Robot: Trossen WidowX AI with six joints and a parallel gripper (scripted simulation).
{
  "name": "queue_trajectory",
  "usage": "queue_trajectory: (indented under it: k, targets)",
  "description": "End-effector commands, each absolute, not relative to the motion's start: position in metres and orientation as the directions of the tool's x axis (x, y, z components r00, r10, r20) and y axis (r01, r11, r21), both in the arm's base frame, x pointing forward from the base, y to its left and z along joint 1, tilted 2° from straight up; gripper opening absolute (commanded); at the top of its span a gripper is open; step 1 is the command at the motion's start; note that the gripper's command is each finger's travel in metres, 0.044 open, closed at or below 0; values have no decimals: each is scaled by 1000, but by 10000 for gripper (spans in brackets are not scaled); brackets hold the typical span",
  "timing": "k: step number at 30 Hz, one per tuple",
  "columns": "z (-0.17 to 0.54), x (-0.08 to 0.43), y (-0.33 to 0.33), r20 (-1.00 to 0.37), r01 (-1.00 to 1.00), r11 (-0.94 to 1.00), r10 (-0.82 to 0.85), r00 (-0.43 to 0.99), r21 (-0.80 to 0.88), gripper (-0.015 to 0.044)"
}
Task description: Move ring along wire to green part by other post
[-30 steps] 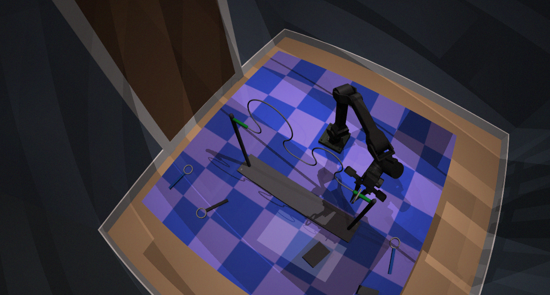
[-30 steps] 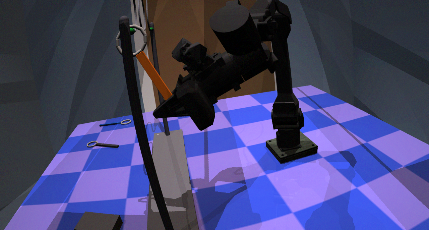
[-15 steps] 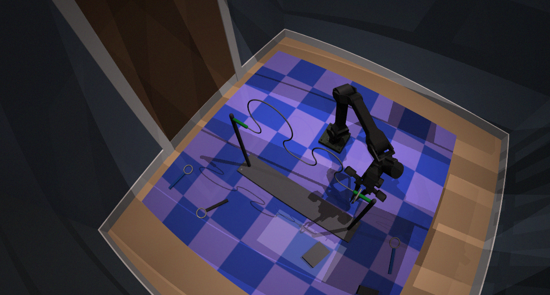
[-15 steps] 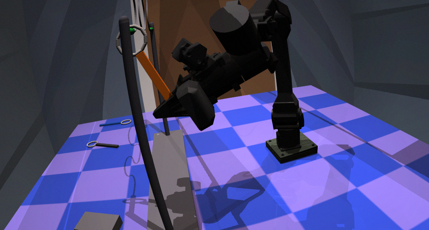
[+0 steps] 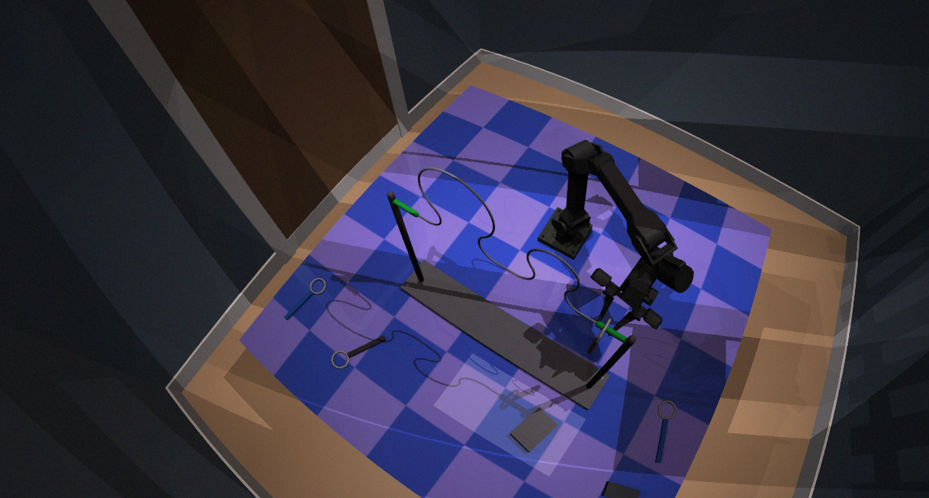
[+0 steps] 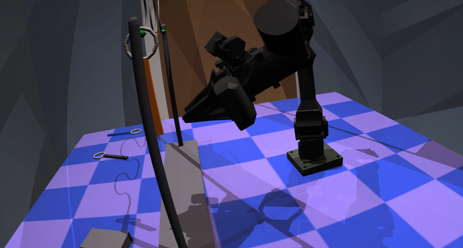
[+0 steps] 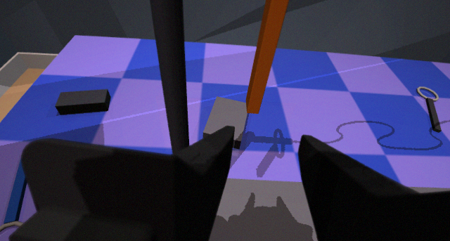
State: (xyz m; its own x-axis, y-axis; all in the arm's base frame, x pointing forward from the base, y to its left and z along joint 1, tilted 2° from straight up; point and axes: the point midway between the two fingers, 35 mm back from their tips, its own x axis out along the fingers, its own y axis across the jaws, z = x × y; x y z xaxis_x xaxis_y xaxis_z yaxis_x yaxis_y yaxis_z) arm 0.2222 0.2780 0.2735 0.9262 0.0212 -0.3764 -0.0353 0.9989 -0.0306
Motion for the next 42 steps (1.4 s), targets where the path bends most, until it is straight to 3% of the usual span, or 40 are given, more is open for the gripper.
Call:
queue_trajectory:
  k: [1, 24, 30, 35, 42]
  targets:
    - [282, 208, 277, -368, -34, 999, 24, 929, -21, 160]
    - [282, 208, 277, -368, -34, 999, 24, 930, -21, 160]
    - [299, 166, 275, -369, -39, 999, 27, 929, -26, 317]
    - [300, 164, 275, -368, -39, 999, 27, 929, -26, 440]
    - [300, 164, 275, -368, -39, 999, 27, 929, -26, 440]
